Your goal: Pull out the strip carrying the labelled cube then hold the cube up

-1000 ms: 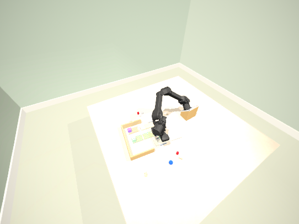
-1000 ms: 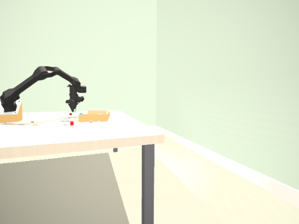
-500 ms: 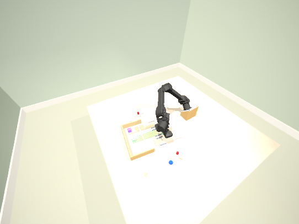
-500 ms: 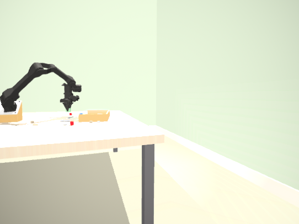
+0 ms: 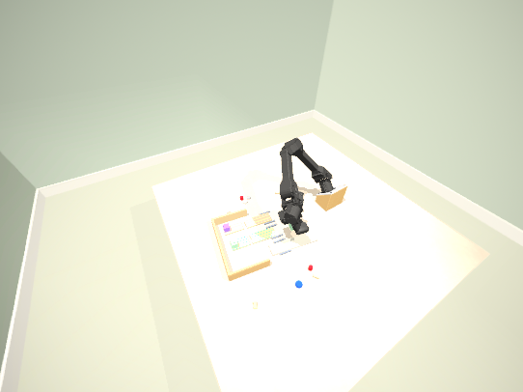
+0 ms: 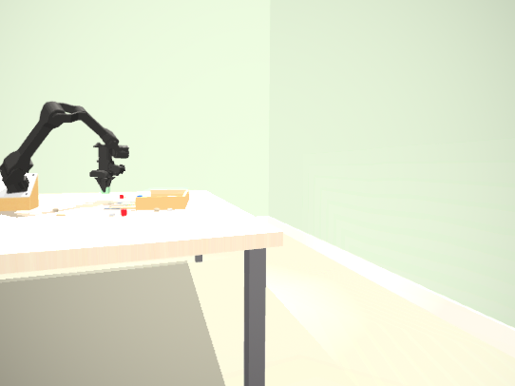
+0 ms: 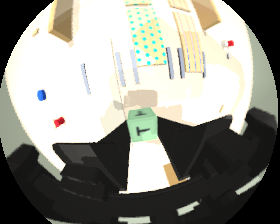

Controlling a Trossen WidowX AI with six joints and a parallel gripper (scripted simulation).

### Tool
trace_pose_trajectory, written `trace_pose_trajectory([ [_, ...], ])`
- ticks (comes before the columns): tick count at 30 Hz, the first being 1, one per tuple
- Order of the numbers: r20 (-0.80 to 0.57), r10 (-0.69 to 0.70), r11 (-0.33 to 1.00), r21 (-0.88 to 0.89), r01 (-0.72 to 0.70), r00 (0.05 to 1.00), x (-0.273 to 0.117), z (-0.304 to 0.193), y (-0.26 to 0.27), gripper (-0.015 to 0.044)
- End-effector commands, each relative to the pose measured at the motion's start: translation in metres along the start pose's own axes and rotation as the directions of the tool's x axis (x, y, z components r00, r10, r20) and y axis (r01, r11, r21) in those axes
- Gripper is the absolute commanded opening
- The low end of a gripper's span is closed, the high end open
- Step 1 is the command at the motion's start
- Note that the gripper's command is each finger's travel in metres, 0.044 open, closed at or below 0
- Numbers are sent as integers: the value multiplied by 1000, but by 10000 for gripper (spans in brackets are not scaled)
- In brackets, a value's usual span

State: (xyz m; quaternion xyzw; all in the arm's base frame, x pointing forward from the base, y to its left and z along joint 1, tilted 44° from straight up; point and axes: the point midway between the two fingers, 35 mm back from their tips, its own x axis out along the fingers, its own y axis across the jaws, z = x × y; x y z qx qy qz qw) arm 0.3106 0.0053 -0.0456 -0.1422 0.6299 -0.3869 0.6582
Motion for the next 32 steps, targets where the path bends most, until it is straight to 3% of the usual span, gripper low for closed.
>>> trace_pose_trajectory([
  [1, 4, 7, 1000, 10, -7, 1000, -1, -9, -5, 0],
  [10, 3, 9, 1000, 9, -9, 1000, -36, -9, -5, 0],
  [32, 3, 9, 1000, 9, -9, 1000, -37, -9, -5, 0],
])
